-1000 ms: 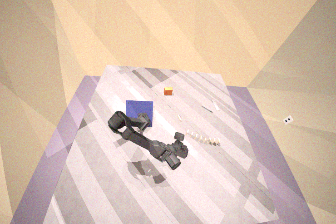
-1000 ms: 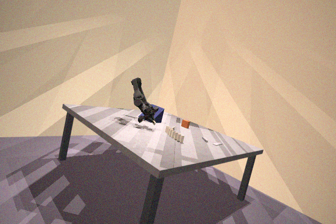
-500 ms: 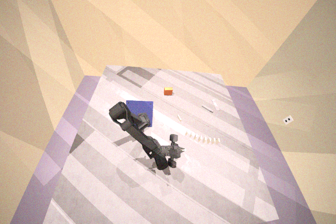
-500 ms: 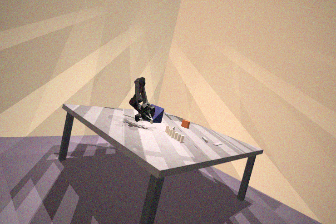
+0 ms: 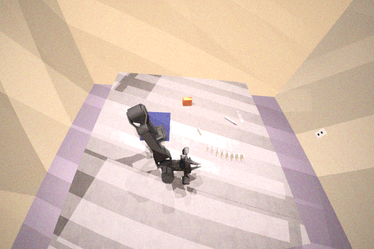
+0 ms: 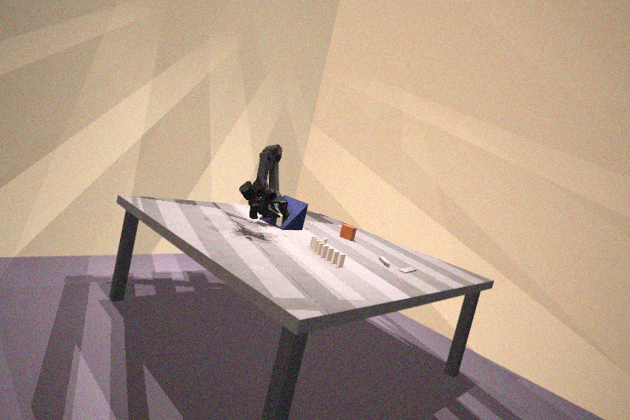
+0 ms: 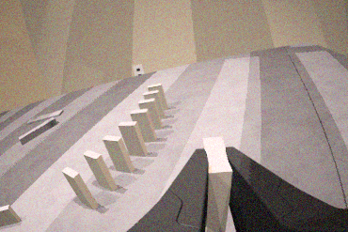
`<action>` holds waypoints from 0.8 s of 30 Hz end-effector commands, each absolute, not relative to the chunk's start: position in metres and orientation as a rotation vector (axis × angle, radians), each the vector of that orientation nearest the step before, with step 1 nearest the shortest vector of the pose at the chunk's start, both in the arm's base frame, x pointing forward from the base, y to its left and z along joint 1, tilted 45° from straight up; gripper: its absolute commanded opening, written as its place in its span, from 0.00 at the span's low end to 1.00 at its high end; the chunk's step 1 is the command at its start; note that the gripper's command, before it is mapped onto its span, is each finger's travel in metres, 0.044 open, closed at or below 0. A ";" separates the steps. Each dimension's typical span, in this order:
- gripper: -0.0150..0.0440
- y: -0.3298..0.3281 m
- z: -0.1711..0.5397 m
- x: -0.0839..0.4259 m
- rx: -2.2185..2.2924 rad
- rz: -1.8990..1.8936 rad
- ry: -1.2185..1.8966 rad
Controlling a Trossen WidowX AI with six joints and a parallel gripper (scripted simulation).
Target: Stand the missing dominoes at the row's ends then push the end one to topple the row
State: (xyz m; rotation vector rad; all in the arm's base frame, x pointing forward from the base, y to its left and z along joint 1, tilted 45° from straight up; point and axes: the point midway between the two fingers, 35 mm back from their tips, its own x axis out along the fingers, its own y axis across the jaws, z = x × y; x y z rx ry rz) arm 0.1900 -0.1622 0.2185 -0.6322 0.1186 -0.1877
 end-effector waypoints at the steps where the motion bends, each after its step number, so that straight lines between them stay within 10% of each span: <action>1: 0.29 -0.153 0.215 0.182 -0.732 -0.166 0.082; 24: 0.29 -0.148 0.214 0.177 -0.802 -0.151 0.060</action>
